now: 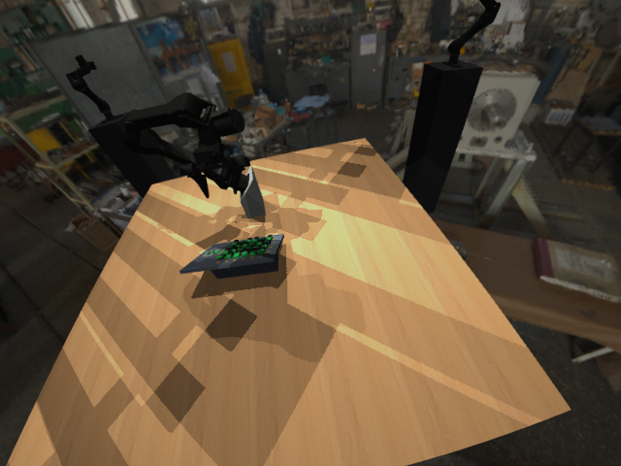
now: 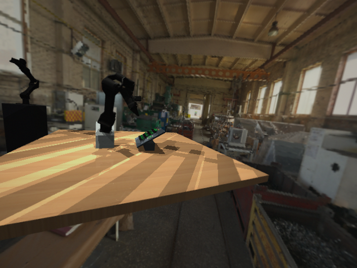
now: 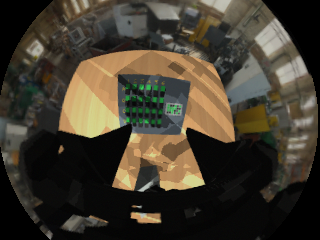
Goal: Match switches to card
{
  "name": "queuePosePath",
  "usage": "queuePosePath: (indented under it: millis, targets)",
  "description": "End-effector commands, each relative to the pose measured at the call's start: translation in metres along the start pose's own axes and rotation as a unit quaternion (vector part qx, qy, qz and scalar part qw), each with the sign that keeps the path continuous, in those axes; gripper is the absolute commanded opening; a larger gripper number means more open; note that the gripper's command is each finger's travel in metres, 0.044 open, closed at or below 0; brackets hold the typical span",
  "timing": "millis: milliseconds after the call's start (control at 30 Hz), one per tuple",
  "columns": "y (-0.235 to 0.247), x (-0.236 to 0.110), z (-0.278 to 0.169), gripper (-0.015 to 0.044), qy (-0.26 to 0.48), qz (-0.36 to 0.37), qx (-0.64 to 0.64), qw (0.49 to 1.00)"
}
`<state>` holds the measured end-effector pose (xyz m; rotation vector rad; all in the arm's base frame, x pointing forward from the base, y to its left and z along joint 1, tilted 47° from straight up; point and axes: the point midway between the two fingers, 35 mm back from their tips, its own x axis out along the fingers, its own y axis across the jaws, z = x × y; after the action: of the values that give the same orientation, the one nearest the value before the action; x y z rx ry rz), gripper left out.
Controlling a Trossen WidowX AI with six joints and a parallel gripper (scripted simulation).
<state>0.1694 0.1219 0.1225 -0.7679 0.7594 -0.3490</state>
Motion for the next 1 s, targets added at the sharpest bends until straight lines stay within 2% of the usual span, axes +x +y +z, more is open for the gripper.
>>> queuePosePath:
  millis: [0,133,300,467,600,767,967]
  targets:
    - [0.001,0.001,0.000,0.0374,0.000,0.000,0.000,1.000]
    - [0.030,0.019,0.012,0.0269,0.009,0.010,-0.004,1.000]
    - [0.084,0.071,0.039,0.0137,0.013,0.017,0.000,1.000]
    - [0.099,0.093,0.049,0.0006,0.008,0.014,0.005,1.000]
    - [0.099,0.094,0.049,0.0000,0.007,0.015,0.005,1.000]
    - [0.100,0.127,0.048,0.0000,-0.005,0.014,0.006,1.000]
    - [0.100,0.129,0.048,0.0000,-0.006,0.014,0.006,1.000]
